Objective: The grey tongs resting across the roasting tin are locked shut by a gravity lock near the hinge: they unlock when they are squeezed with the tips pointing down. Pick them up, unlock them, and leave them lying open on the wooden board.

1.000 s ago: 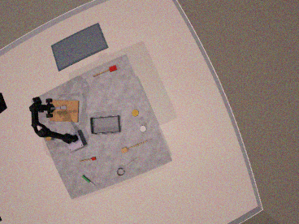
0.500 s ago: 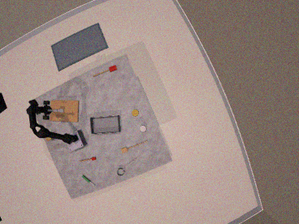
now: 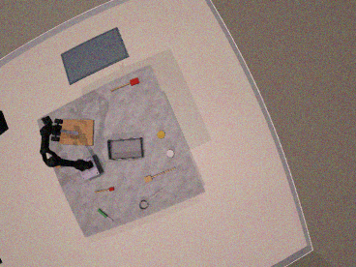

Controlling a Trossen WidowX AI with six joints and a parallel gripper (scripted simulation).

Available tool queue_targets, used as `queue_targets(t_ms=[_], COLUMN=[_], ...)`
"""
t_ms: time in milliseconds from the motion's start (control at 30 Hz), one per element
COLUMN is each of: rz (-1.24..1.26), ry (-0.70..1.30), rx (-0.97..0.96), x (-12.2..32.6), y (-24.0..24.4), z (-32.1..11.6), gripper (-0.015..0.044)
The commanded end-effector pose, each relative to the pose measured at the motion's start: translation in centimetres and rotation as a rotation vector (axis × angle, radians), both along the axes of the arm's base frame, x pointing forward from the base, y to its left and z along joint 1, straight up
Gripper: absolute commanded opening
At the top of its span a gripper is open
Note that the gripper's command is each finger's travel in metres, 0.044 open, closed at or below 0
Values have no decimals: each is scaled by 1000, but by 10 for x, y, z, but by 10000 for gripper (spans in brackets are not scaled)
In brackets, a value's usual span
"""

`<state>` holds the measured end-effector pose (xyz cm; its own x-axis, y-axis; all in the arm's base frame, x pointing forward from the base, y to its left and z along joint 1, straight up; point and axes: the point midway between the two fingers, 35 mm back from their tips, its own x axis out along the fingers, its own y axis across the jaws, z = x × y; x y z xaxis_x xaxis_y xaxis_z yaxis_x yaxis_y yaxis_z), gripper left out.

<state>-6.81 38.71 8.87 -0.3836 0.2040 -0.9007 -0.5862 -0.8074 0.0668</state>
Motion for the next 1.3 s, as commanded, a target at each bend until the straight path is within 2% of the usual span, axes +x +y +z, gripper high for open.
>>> queue_targets(t_ms=[0,733,1267], rz=[-14,56,62], ry=[99,597,609], rx=[71,489,502], x=[2,25,26], y=[3,-24,-26], z=[11,65,67], gripper=[-150,-150,-150])
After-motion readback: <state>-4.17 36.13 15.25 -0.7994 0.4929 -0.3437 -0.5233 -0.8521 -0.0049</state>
